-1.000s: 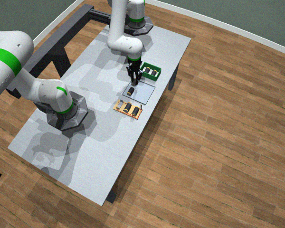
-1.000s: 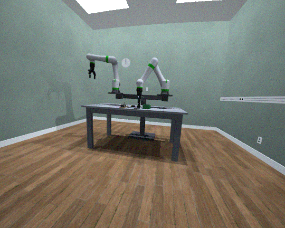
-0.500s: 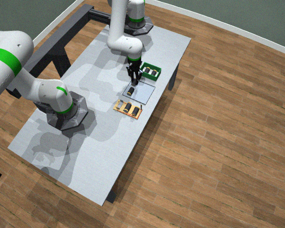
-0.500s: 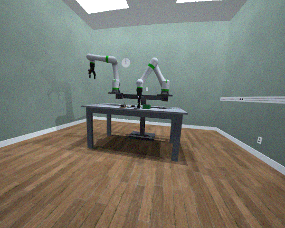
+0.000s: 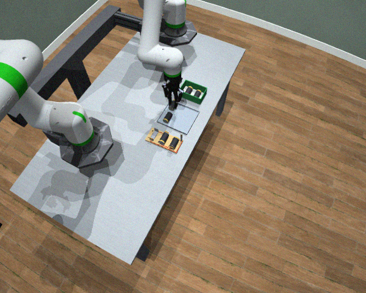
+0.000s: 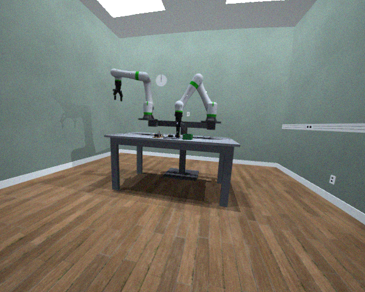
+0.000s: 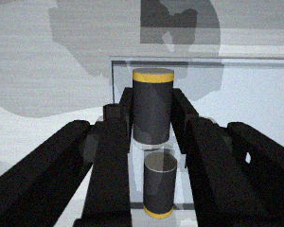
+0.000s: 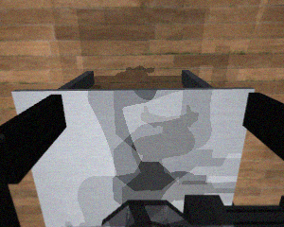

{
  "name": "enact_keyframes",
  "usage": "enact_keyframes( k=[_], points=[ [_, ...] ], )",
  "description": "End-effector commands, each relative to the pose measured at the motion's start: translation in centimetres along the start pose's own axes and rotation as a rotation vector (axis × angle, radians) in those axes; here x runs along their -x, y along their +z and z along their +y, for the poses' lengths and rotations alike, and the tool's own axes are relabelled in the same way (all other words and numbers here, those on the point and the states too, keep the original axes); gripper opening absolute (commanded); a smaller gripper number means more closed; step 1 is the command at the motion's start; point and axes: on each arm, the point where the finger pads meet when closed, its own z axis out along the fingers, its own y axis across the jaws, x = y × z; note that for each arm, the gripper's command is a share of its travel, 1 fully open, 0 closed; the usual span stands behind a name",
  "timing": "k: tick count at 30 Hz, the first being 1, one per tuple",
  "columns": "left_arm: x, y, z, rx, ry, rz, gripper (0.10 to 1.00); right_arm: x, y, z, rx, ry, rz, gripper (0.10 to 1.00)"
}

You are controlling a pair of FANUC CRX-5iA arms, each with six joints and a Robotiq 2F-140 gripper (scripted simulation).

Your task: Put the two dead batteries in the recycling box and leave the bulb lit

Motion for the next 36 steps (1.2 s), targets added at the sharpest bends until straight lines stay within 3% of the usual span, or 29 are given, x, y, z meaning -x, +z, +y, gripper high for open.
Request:
enact_keyframes(
  k=[1, 9, 16, 18, 21, 23, 25, 36],
  points=[
    [0.1, -1.4, 0.0, 0.001, 0.000, -0.002, 0.244, 0.0, -0.1, 0.0, 0.000, 0.000, 0.002, 1.000],
    [0.1, -3.7, 0.0, 0.001, 0.000, -0.002, 0.244, 0.0, -0.1, 0.0, 0.000, 0.000, 0.002, 1.000],
    [0.1, -4.0, 0.0, 0.001, 0.000, -0.002, 0.244, 0.0, -0.1, 0.0, 0.000, 0.000, 0.002, 1.000],
    [0.1, -5.3, 0.0, 0.001, 0.000, -0.002, 0.244, 0.0, -0.1, 0.0, 0.000, 0.000, 0.002, 1.000],
    [0.1, -9.5, 0.0, 0.001, 0.000, -0.002, 0.244, 0.0, -0.1, 0.0, 0.000, 0.000, 0.002, 1.000],
    [0.1, -9.5, 0.0, 0.001, 0.000, -0.002, 0.244, 0.0, -0.1, 0.0, 0.000, 0.000, 0.002, 1.000],
    [0.1, -11.0, 0.0, 0.001, 0.000, -0.002, 0.244, 0.0, -0.1, 0.0, 0.000, 0.000, 0.002, 1.000],
    [0.1, -11.1, 0.0, 0.001, -0.020, -0.002, 0.244, 0.0, -0.1, 0.0, 0.000, 0.000, 0.002, 1.000]
  ],
)
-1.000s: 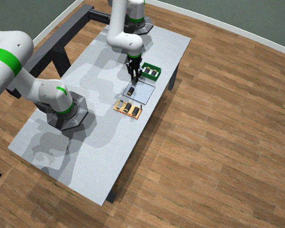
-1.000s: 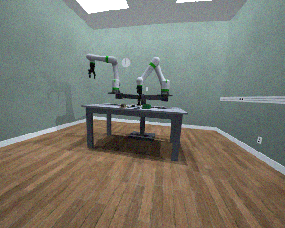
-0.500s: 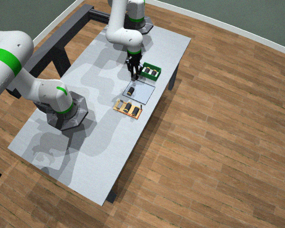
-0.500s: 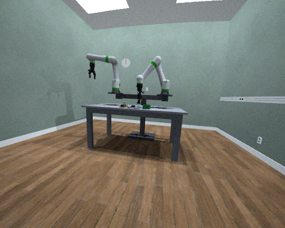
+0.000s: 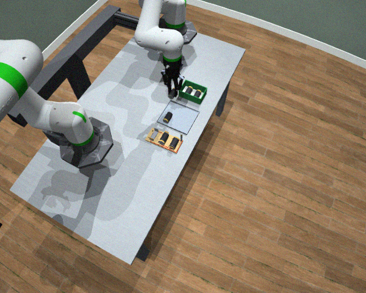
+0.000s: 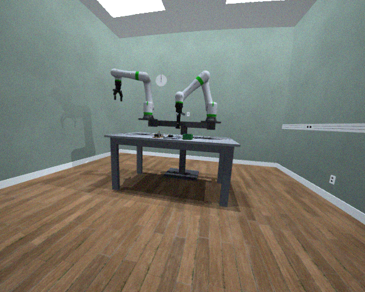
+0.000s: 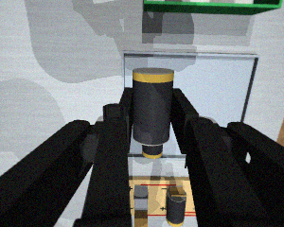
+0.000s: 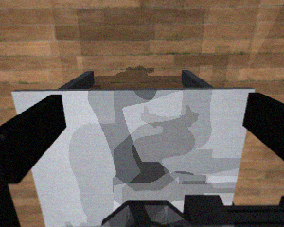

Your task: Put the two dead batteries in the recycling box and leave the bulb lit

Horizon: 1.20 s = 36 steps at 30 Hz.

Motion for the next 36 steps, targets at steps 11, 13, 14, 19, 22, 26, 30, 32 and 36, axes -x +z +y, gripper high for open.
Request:
enact_keyframes(
  k=[11, 13, 14, 19, 22, 26, 30, 32, 36],
  points=[
    [0.1, -0.1, 0.0, 0.001, -0.012, -0.002, 0.244, 0.0, -0.1, 0.0, 0.000, 0.000, 0.002, 1.000],
    [0.1, -0.1, 0.0, 0.001, -0.012, -0.002, 0.244, 0.0, -0.1, 0.0, 0.000, 0.000, 0.002, 1.000],
    [0.3, -0.1, 0.0, 0.001, -0.012, -0.002, 0.244, 0.0, -0.1, 0.0, 0.000, 0.000, 0.002, 1.000],
    [2.9, -0.1, -0.1, 0.001, -0.012, -0.002, 0.244, 0.0, -0.1, 0.0, 0.000, 0.000, 0.002, 1.000],
    [3.9, -0.1, -0.1, 0.001, -0.012, -0.002, 0.244, 0.0, -0.1, 0.0, 0.000, 0.000, 0.002, 1.000],
    [8.8, -0.1, -0.3, 0.001, -0.012, -0.002, 0.244, 0.0, -0.1, 0.0, 0.000, 0.000, 0.002, 1.000],
    [14.4, -0.1, -0.5, 0.001, -0.012, -0.002, 0.244, 0.0, -0.1, 0.0, 0.000, 0.000, 0.002, 1.000],
    [16.9, -0.1, -0.5, 0.001, -0.012, -0.002, 0.244, 0.0, -0.1, 0.0, 0.000, 0.000, 0.002, 1.000],
    [21.0, -0.1, -0.7, 0.001, -0.012, -0.002, 0.244, 0.0, -0.1, 0.0, 0.000, 0.000, 0.002, 1.000]
  ],
)
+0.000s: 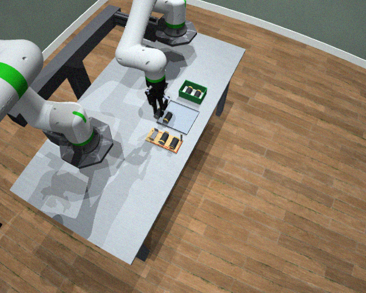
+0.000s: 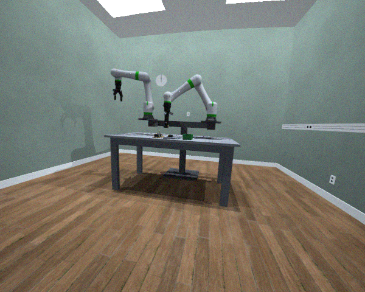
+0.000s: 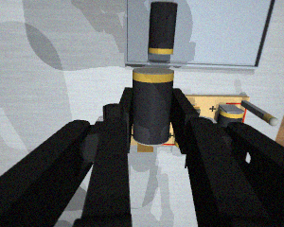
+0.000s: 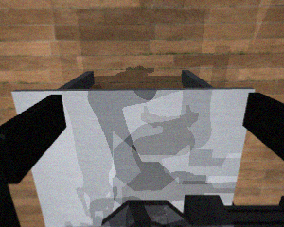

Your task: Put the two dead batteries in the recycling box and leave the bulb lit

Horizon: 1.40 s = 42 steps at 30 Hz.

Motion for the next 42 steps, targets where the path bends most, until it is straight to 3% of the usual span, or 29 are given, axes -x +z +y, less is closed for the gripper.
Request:
enact_keyframes(
  k=[1, 9, 36, 42],
  points=[
    [5.0, 0.2, 0.0, -0.008, 0.000, 0.016, 0.244, 0.0, -0.1, 0.0, 0.000, 0.000, 0.002, 1.000],
    [7.8, 0.3, -0.1, -0.008, 0.000, 0.016, 0.244, 0.0, -0.1, 0.0, 0.000, 0.000, 0.002, 1.000],
    [7.8, 0.3, -0.1, -0.008, -0.001, 0.016, 0.244, 0.0, -0.1, 0.0, 0.000, 0.000, 0.002, 1.000],
    [7.7, 6.1, -0.2, -0.008, -0.001, 0.016, 0.244, 0.0, -0.1, 0.0, 0.000, 0.000, 0.002, 1.000]
  ],
)
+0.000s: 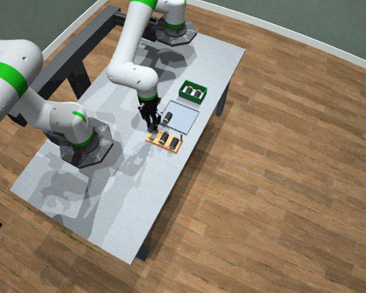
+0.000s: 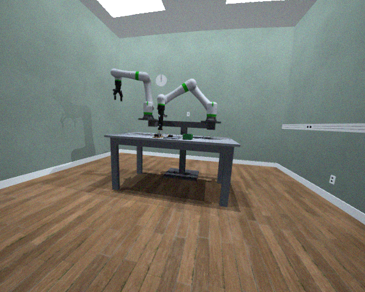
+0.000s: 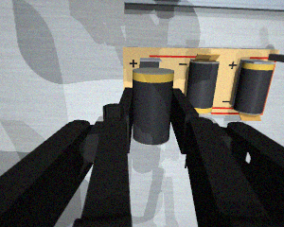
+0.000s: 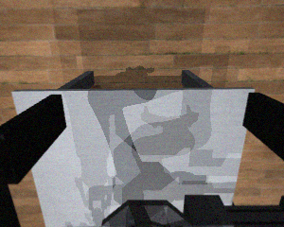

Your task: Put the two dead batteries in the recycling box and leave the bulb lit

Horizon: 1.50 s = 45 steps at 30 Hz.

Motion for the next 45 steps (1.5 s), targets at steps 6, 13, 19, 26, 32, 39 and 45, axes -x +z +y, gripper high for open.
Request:
enact_keyframes(
  k=[6, 13, 19, 26, 32, 39, 45],
  points=[
    [0.2, 3.0, 0.1, 0.001, 0.000, -0.004, 0.244, 0.0, -0.1, 0.0, 0.000, 0.000, 0.002, 1.000],
    [0.2, 3.0, 0.1, 0.001, 0.000, -0.004, 0.244, 0.0, -0.1, 0.0, 0.000, 0.000, 0.002, 1.000],
    [0.2, 3.0, 0.1, 0.001, 0.000, -0.004, 0.244, 0.0, -0.1, 0.0, 0.000, 0.000, 0.002, 1.000],
    [0.2, 3.0, 0.1, 0.001, 0.000, -0.004, 0.244, 0.0, -0.1, 0.0, 0.000, 0.000, 0.002, 1.000],
    [0.2, 3.0, 0.1, 0.001, 0.000, -0.004, 0.244, 0.0, -0.1, 0.0, 0.000, 0.000, 0.002, 1.000],
    [0.2, 3.3, 0.1, 0.001, 0.000, -0.004, 0.244, 0.0, -0.1, 0.0, 0.000, 0.000, 0.002, 1.000],
    [0.2, 4.3, 0.1, 0.001, 0.000, -0.004, 0.244, 0.0, -0.1, 0.0, 0.000, 0.000, 0.002, 1.000]
  ],
)
